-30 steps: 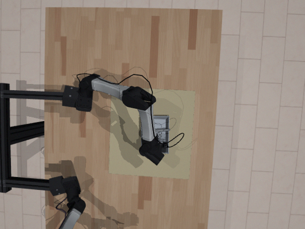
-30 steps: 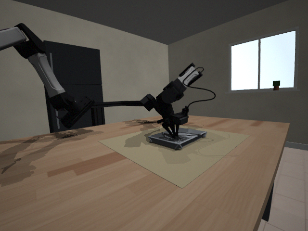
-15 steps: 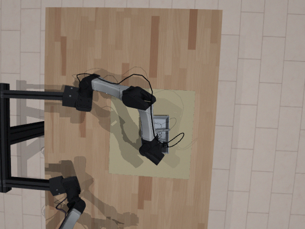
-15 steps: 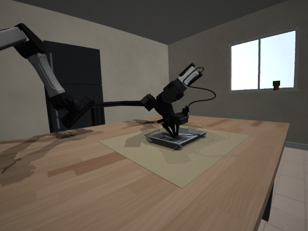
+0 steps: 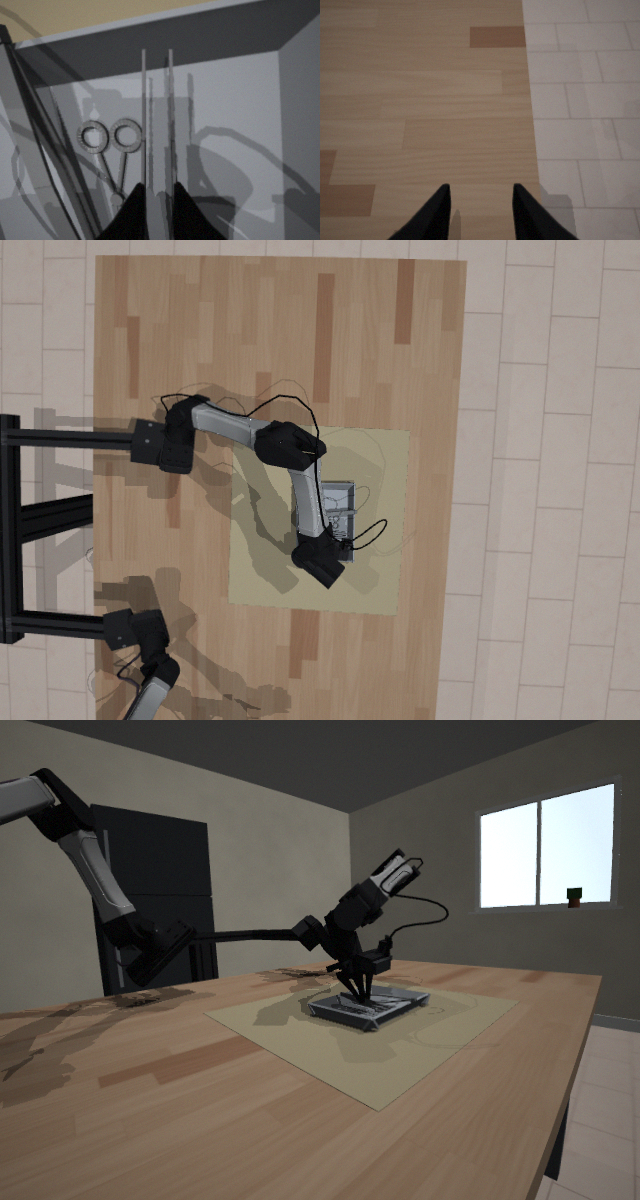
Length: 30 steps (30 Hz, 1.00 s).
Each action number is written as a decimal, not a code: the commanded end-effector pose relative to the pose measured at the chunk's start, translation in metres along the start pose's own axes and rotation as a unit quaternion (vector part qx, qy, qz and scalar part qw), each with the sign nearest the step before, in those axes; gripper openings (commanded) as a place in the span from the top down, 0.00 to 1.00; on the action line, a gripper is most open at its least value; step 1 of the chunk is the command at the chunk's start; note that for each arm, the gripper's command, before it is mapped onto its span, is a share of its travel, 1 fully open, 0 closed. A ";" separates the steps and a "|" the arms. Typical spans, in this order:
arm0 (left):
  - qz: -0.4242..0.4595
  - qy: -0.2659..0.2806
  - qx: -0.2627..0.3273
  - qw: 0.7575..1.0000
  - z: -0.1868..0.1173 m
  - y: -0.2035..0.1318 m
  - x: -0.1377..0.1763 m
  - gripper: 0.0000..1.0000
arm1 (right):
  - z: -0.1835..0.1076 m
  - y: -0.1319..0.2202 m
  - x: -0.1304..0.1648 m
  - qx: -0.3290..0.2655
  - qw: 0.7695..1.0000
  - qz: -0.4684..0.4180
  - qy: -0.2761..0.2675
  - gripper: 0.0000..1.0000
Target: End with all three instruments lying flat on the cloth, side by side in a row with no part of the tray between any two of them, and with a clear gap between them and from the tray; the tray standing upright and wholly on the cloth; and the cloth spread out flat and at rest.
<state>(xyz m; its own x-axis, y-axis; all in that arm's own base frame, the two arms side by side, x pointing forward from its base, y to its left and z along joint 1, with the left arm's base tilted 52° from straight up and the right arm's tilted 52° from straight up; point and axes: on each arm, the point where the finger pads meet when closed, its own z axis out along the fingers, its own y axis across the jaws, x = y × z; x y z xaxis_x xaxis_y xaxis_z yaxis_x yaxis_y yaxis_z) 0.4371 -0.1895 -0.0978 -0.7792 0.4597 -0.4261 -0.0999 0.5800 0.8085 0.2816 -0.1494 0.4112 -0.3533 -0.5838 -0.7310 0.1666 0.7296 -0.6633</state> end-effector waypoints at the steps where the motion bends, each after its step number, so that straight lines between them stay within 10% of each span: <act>1: -0.010 -0.031 0.016 0.999 -0.034 -0.005 -0.020 1.00 | -0.003 -0.002 -0.005 0.003 1.000 -0.003 -0.008 0.67; 30: -0.005 -0.028 0.018 0.999 -0.068 -0.004 -0.023 1.00 | -0.003 -0.002 -0.005 0.003 1.000 -0.003 -0.008 0.67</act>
<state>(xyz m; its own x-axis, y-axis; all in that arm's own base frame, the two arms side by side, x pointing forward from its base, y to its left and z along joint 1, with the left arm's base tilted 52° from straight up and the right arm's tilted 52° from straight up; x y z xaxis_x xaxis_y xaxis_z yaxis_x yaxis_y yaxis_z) 0.4249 -0.2136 -0.0776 -0.7757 0.4611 -0.4308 -0.1000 0.5842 0.8054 0.2816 -0.1494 0.4112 -0.3533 -0.5838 -0.7310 0.1666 0.7296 -0.6633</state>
